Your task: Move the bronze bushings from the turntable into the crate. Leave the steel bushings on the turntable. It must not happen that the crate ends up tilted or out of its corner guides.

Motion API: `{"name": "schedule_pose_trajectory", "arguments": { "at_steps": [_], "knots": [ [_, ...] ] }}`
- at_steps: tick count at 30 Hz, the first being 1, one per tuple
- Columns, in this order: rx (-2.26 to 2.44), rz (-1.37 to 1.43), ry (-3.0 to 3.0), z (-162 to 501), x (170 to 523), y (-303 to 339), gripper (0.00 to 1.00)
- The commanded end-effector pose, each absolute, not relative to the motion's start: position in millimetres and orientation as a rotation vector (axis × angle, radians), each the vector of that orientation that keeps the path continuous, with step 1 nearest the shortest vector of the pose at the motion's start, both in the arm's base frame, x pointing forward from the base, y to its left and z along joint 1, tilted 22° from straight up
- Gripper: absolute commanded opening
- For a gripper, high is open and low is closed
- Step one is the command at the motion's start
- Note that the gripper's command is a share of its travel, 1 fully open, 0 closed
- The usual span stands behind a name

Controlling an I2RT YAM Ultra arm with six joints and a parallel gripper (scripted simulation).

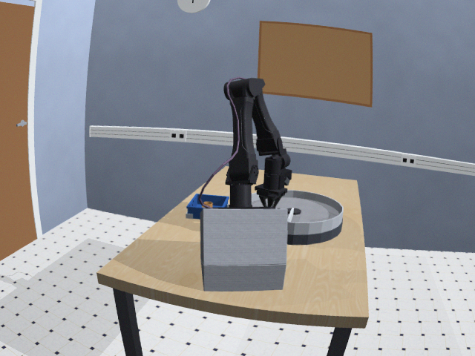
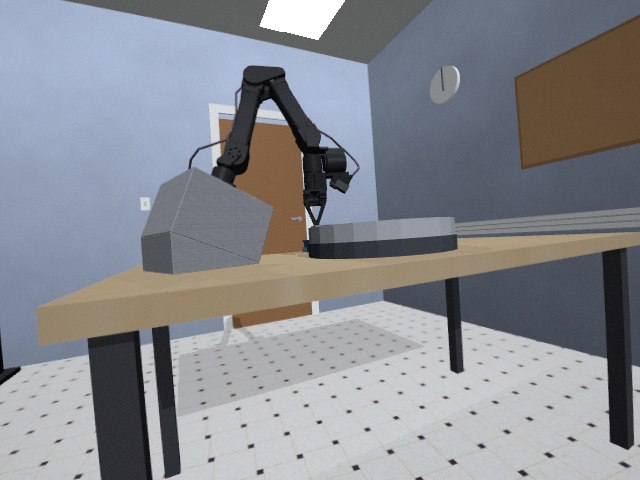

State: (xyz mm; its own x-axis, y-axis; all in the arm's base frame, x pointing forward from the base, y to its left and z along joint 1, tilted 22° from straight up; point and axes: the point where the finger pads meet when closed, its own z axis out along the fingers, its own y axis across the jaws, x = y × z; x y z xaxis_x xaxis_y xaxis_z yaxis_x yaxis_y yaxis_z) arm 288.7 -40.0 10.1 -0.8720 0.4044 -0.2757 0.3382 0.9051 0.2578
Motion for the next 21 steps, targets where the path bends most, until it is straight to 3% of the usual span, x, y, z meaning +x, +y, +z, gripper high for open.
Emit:
{"name": "schedule_pose_trajectory", "arguments": {
  "at_steps": [1, 21],
  "knots": [
    [0.538, 0.276, 2.735, 17.5, 296.1, -39.8, 0.15],
    [0.539, 0.277, 2.739, 17.9, 295.6, -39.3, 0.15]
  ]
}}
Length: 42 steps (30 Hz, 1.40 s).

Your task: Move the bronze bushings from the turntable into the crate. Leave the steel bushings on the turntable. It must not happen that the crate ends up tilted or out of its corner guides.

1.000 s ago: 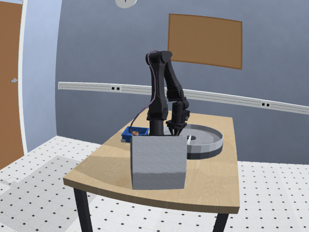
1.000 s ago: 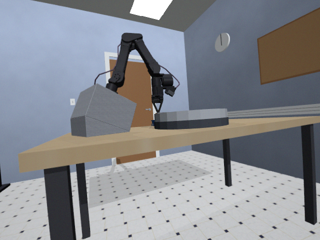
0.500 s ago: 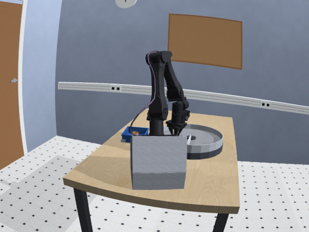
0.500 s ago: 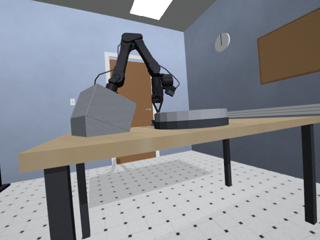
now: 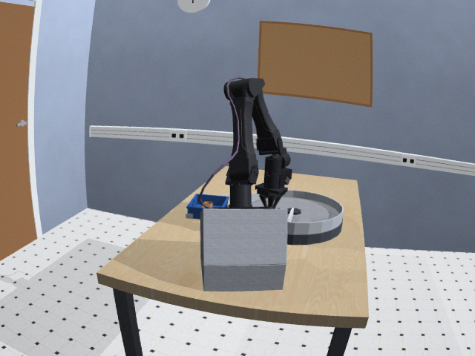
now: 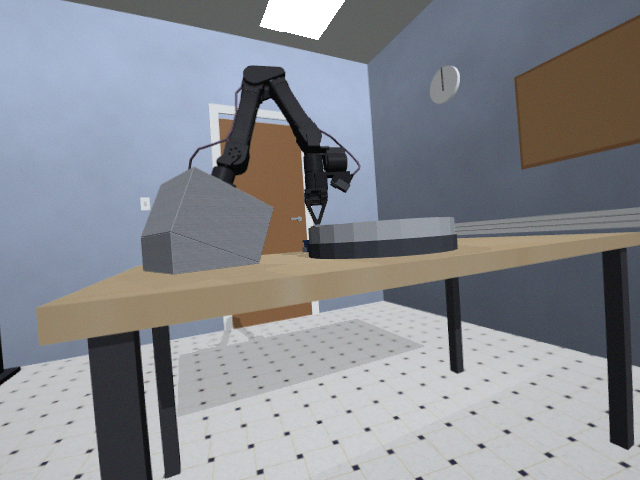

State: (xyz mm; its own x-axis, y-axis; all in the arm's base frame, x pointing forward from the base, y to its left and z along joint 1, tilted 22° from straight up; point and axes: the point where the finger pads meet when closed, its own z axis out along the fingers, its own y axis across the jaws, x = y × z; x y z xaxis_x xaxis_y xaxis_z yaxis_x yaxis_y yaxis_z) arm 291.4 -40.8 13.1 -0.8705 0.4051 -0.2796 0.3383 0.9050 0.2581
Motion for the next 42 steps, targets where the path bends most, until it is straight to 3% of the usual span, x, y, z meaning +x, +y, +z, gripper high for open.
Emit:
{"name": "schedule_pose_trajectory", "arguments": {
  "at_steps": [1, 42],
  "knots": [
    [0.539, 0.277, 2.739, 17.9, 295.6, -39.3, 0.15],
    [0.538, 0.276, 2.734, 12.6, 288.1, -37.0, 0.15]
  ]
}}
